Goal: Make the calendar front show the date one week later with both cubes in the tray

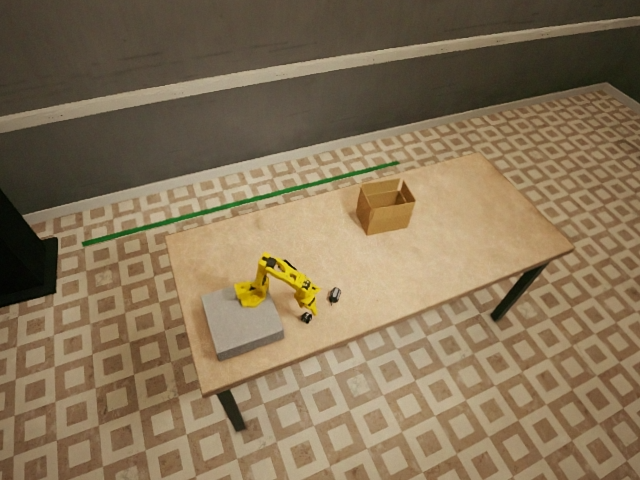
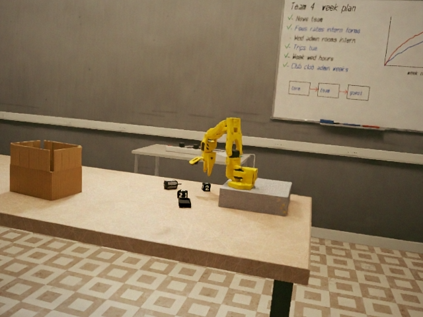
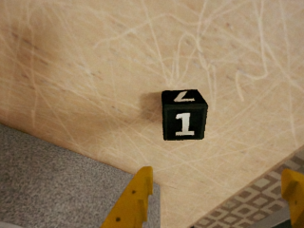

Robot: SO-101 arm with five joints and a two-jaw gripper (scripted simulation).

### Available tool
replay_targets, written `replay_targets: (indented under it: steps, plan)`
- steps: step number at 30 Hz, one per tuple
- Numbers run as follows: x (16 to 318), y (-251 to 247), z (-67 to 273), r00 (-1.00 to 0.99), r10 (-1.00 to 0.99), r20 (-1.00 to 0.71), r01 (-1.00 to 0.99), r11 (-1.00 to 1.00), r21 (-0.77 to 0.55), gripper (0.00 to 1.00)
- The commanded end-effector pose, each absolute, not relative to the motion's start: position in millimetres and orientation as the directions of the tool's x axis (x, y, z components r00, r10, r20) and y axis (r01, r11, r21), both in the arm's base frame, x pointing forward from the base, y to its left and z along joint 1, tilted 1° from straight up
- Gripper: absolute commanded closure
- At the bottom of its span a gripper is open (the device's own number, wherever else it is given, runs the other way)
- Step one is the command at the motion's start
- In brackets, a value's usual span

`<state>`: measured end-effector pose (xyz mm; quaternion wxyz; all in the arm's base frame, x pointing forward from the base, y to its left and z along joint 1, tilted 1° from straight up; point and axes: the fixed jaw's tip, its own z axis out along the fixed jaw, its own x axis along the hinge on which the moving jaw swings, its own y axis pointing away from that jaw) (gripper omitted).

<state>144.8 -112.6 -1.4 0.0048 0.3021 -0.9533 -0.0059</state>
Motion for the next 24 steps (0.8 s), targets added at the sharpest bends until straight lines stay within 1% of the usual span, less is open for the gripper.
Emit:
replay_targets:
  steps: [1,6,10,13,18,20,24]
  plan:
    - [146.0,-114.7,2.4,-0.815,-0.579,0.000,-0.579,0.815,0.000,0.64]
    - [146.4,-115.0,3.1,-0.815,-0.579,-0.001,-0.579,0.815,-0.004,0.64]
    - [149.9,-117.8,9.3,-0.815,-0.579,-0.012,-0.578,0.815,-0.042,0.64]
    - [154.9,-121.8,19.3,-0.814,-0.580,-0.029,-0.575,0.812,-0.101,0.64]
    - [164.8,-129.7,44.5,-0.809,-0.584,-0.068,-0.556,0.797,-0.238,0.65]
    - [164.8,-129.7,44.5,-0.809,-0.584,-0.068,-0.556,0.797,-0.238,0.65]
    - [170.7,-134.4,66.3,-0.801,-0.590,-0.099,-0.528,0.775,-0.347,0.65]
